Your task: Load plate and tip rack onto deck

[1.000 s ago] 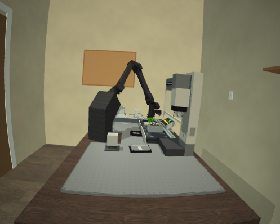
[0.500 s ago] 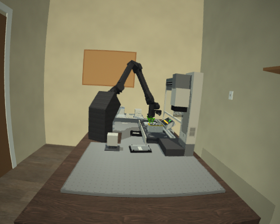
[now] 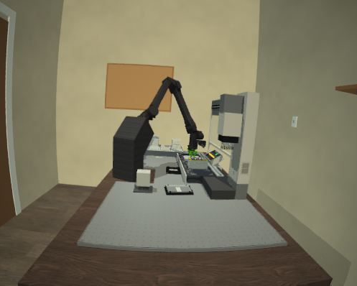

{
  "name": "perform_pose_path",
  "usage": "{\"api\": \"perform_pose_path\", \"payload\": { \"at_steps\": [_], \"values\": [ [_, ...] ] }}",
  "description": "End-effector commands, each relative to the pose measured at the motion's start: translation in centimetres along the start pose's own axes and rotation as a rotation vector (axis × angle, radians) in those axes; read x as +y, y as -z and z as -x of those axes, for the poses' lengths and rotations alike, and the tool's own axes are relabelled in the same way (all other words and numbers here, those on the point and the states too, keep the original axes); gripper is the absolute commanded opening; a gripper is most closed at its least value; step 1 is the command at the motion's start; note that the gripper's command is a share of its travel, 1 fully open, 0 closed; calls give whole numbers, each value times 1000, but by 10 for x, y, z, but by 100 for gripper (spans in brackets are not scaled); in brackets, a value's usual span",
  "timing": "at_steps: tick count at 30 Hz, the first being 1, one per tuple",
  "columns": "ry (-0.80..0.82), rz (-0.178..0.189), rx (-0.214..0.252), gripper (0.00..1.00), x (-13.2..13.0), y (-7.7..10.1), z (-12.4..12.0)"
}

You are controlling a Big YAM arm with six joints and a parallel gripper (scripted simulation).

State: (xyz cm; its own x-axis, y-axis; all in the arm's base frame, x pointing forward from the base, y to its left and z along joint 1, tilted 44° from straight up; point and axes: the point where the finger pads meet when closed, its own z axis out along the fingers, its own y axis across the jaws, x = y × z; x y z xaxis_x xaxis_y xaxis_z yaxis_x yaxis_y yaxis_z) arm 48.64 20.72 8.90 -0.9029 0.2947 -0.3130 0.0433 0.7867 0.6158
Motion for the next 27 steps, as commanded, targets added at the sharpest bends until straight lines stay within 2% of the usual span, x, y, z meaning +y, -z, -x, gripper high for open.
{"api": "perform_pose_path", "payload": {
  "at_steps": [1, 17, 18, 27],
  "values": [
    [6, 12, -25, 0, 6, 5, 10],
    [6, 12, -25, 0, 6, 5, 10],
    [6, 12, -25, 100, 6, 5, 10],
    [6, 12, -25, 100, 6, 5, 10]
  ]
}}
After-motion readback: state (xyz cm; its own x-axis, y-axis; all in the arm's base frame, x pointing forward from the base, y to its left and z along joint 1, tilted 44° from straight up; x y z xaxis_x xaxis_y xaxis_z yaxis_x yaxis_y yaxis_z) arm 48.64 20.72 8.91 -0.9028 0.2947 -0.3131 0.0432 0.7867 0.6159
